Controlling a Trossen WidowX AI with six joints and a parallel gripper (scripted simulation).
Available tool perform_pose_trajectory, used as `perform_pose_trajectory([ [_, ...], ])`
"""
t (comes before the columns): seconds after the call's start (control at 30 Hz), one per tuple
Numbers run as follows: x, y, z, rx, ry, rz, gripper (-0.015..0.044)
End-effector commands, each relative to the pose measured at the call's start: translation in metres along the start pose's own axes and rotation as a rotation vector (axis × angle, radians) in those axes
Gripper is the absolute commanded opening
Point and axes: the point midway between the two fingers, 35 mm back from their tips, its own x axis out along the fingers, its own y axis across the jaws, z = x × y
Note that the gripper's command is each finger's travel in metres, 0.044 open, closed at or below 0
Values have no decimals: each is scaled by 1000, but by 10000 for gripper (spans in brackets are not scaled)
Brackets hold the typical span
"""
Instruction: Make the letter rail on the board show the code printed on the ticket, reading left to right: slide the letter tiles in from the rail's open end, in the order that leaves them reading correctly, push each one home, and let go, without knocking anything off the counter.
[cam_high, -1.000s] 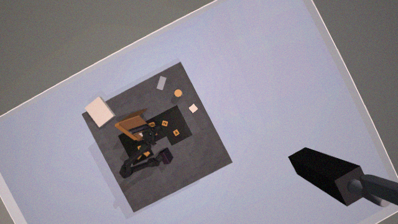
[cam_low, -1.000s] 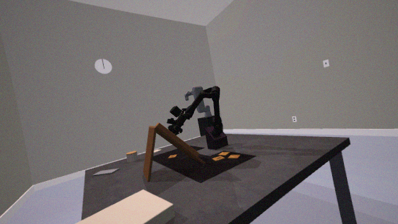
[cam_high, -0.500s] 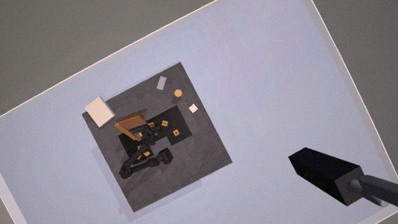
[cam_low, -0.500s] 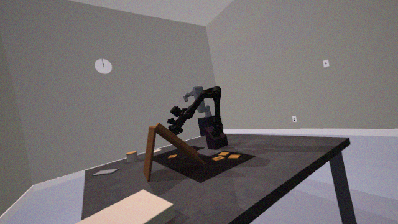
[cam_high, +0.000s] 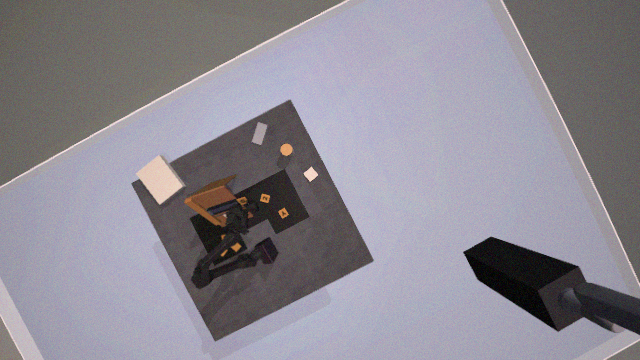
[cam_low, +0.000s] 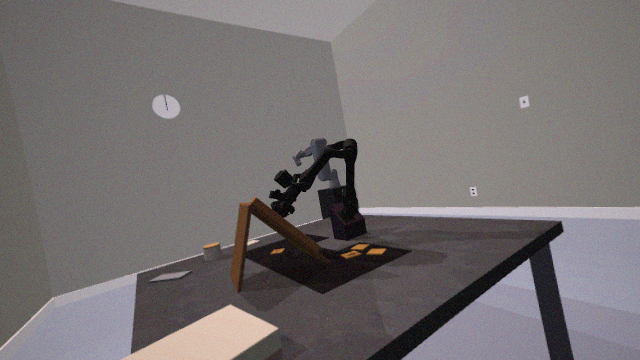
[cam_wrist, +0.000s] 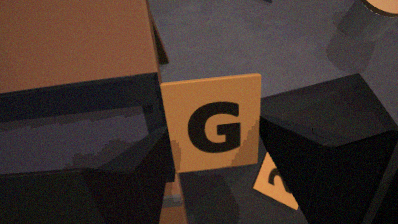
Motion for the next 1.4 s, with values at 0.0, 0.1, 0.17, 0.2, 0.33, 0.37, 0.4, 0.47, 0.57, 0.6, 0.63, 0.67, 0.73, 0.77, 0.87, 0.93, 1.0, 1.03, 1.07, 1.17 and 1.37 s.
perform_pose_trajectory([
  [0.0,-1,3,2,-4,-9,-2,0],
  [0.1,-1,5,2,-4,-9,-2,0],
  [0.17,-1,6,3,-4,-9,-2,0],
  [0.2,-1,6,3,-4,-9,-2,0],
  [0.33,-1,8,3,-4,-9,-2,0],
  [0.37,-1,9,3,-4,-9,-2,0],
  [0.4,-1,9,3,-4,-9,-2,0],
  [0.47,-1,10,3,-4,-9,-2,0],
  [0.57,-1,12,3,-4,-9,-2,0],
  [0.6,-1,12,3,-4,-9,-2,0],
  [0.63,-1,13,3,-4,-9,-2,0],
  [0.67,-1,13,3,-4,-9,-2,0],
  [0.73,-1,14,3,-4,-9,-2,0],
  [0.77,-1,15,3,-4,-9,-2,0],
  [0.87,-1,16,3,-3,-9,-2,0],
  [0.93,-1,17,3,-3,-9,-2,0],
  [1.0,-1,18,2,-3,-9,-2,0],
  [1.03,-1,19,2,-3,-8,-2,0],
  [1.07,-1,19,2,-3,-8,-2,0],
  [1.17,-1,21,2,-3,-8,-2,0],
  [1.37,-1,24,2,-3,-8,-1,0],
])
